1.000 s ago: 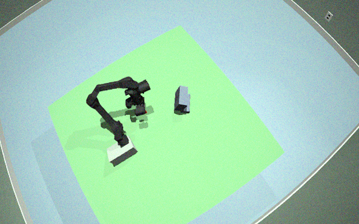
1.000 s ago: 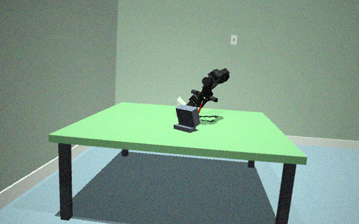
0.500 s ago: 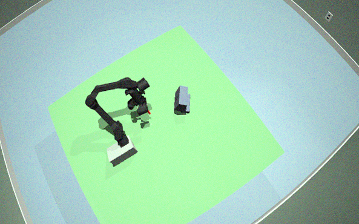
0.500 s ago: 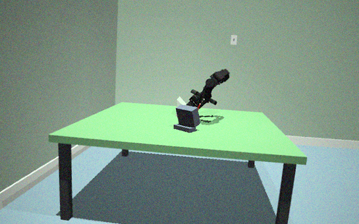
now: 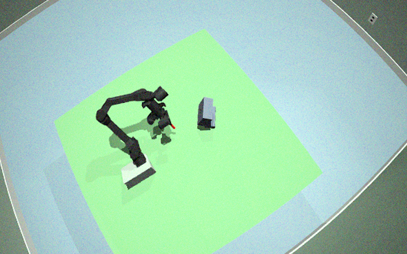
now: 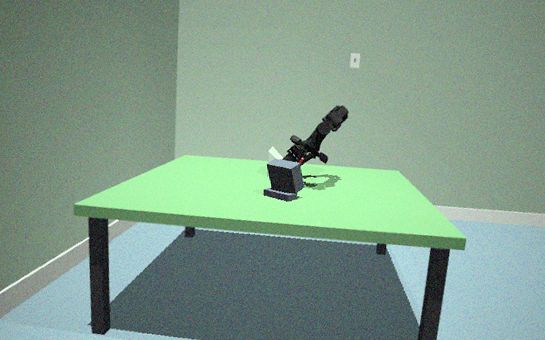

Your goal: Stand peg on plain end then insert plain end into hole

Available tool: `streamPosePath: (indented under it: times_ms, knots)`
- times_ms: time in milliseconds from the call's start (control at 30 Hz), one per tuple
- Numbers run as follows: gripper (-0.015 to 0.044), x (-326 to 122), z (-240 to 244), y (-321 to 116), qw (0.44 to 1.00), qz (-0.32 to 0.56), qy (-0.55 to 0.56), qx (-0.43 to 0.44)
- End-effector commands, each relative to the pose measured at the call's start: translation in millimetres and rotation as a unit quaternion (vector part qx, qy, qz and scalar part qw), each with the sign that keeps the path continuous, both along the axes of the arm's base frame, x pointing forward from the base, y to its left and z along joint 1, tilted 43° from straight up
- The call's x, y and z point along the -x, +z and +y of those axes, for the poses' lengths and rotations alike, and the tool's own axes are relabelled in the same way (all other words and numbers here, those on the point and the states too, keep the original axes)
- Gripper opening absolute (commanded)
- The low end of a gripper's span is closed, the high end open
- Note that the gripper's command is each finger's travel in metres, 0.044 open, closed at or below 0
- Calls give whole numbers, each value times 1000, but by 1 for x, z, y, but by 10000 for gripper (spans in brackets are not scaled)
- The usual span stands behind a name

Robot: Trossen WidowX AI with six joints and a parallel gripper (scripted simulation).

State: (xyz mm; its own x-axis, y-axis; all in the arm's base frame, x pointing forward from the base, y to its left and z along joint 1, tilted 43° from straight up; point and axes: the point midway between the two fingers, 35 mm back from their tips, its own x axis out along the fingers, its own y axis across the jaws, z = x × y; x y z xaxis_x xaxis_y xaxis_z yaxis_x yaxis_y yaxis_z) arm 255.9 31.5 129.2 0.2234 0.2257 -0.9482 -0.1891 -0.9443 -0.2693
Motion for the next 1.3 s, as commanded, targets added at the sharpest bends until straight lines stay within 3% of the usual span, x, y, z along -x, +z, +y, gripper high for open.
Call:
streamPosePath:
  times_ms: [0, 1267]
  knots:
    - [0, -3, 0, -3, 1000, -16, 2, 19]
    - [0, -46, 8, 17, 970, -197, -2, 140]
